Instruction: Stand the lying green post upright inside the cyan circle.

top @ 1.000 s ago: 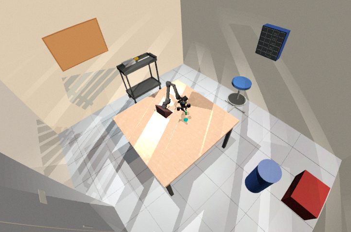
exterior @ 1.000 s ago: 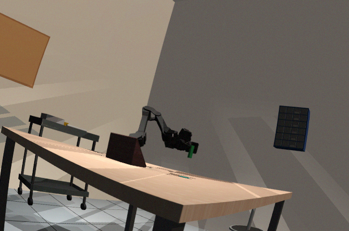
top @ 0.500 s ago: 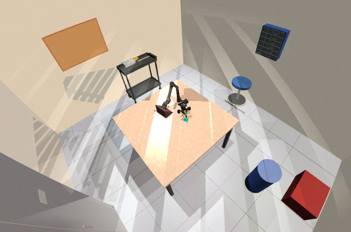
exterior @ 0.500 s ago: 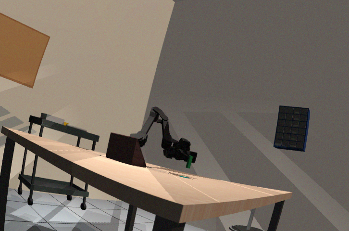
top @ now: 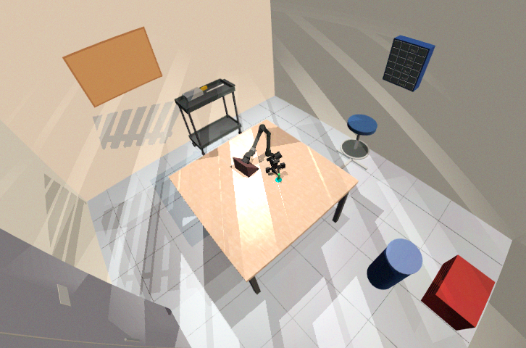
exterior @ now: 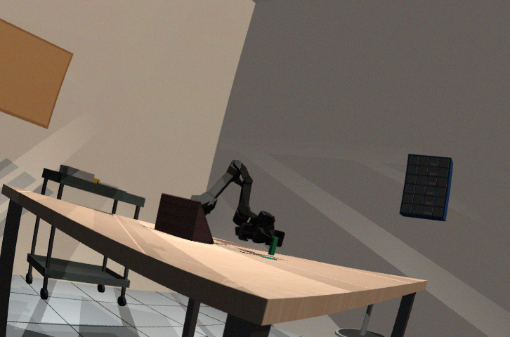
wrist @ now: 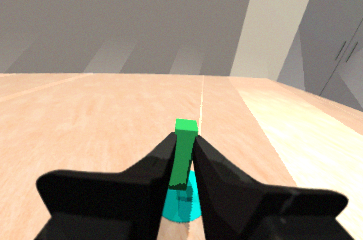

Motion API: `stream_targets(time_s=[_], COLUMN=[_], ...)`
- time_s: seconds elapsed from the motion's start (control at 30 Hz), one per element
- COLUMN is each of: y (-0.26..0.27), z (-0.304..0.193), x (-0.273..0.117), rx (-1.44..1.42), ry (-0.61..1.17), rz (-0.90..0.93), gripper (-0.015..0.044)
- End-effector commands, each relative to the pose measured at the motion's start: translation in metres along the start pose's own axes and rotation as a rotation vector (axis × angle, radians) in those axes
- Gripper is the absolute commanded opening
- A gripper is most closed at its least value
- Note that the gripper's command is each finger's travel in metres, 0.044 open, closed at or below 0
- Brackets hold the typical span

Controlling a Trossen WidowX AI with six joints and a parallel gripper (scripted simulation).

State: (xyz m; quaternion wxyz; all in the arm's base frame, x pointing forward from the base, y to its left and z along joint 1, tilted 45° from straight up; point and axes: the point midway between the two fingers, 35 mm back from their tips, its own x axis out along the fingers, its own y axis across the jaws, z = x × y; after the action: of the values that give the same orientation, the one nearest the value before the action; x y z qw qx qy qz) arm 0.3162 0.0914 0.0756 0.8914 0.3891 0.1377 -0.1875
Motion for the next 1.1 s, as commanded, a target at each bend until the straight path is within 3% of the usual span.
stream_targets(time_s=[0.0, 0.37, 0.83, 1.07], y=[-0.004, -0.004, -0.004, -0.001], z=[-0.011, -0.012, -0.012, 0.013], x=[0.002, 0.002, 0.002, 0.003], rx=[-0.004, -0.004, -0.004, -0.003], ry=[0.003, 0.003, 0.003, 0.004], rz=[-0.006, -0.005, -0.005, -0.011], gripper=[0.0023, 0.0023, 0.039, 0.04])
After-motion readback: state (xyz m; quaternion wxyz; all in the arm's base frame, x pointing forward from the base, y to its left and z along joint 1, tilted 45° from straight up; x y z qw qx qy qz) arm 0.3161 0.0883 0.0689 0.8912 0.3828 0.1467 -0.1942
